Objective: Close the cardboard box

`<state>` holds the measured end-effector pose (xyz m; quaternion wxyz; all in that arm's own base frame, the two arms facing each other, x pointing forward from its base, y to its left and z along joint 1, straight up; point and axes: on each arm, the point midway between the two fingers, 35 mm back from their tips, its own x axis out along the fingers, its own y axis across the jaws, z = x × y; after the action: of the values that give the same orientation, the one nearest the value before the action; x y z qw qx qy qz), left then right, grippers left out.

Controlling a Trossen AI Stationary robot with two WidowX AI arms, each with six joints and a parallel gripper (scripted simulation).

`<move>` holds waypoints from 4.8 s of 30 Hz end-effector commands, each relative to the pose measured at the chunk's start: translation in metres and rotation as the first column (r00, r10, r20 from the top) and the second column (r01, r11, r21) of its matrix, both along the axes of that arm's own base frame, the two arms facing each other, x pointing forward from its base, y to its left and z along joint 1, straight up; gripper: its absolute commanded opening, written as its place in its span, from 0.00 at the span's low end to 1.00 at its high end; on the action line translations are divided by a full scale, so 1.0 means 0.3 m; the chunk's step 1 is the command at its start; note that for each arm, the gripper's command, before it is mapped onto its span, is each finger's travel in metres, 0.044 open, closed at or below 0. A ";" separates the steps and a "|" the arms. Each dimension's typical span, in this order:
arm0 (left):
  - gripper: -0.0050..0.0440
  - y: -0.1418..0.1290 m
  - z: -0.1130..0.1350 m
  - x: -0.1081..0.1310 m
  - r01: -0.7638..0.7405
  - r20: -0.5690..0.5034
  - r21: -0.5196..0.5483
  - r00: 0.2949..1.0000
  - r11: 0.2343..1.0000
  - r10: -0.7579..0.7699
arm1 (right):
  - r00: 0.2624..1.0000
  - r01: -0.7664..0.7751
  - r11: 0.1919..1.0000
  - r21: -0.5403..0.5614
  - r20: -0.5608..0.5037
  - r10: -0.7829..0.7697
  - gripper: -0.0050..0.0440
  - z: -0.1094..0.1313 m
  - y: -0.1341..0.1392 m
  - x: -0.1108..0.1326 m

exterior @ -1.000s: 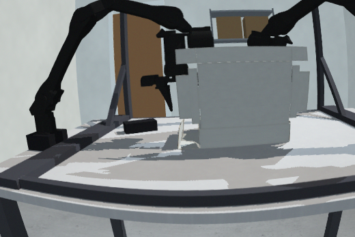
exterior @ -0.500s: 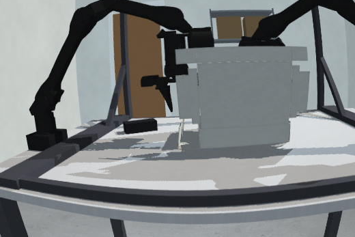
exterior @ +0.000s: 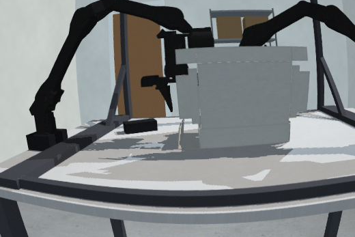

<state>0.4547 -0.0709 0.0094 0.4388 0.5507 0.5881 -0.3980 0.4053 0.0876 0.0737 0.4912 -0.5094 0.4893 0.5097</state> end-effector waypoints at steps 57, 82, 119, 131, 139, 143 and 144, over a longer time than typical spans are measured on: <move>0.30 0.044 -0.300 -0.088 -0.194 -0.025 0.041 0.981 0.980 0.195 | 1.000 -0.004 1.000 0.010 0.021 0.003 0.48 0.028 0.004 0.007; 0.30 0.033 -0.187 0.009 -0.193 0.059 0.017 0.980 0.981 0.192 | 1.000 -0.004 1.000 0.010 0.021 0.004 0.48 0.027 0.004 -0.005; 0.30 0.033 -0.187 0.005 -0.192 0.055 0.019 0.980 0.981 0.191 | 1.000 -0.004 1.000 0.010 0.021 0.003 0.48 -0.058 0.007 0.004; 0.30 0.033 -0.187 0.005 -0.192 0.055 0.019 0.980 0.981 0.191 | 1.000 -0.004 1.000 0.010 0.021 0.004 0.48 -0.125 0.008 0.007; 0.30 0.033 -0.187 0.005 -0.192 0.055 0.019 0.980 0.981 0.191 | 1.000 -0.005 1.000 0.010 0.021 0.004 0.44 -0.164 0.008 0.007; 0.30 0.033 -0.187 0.005 -0.192 0.055 0.019 0.980 0.981 0.191 | 1.000 -0.005 1.000 0.010 0.021 0.004 0.24 -0.254 0.008 0.001; 0.30 0.033 -0.187 0.005 -0.192 0.055 0.019 0.980 0.981 0.191 | 1.000 -0.005 1.000 0.010 0.021 0.004 0.19 -0.254 0.008 0.001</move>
<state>0.4570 -0.0611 -0.0298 0.4889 0.5119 0.6257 -0.3277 0.4055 0.0888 0.0079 0.4965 -0.5142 0.4824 0.5063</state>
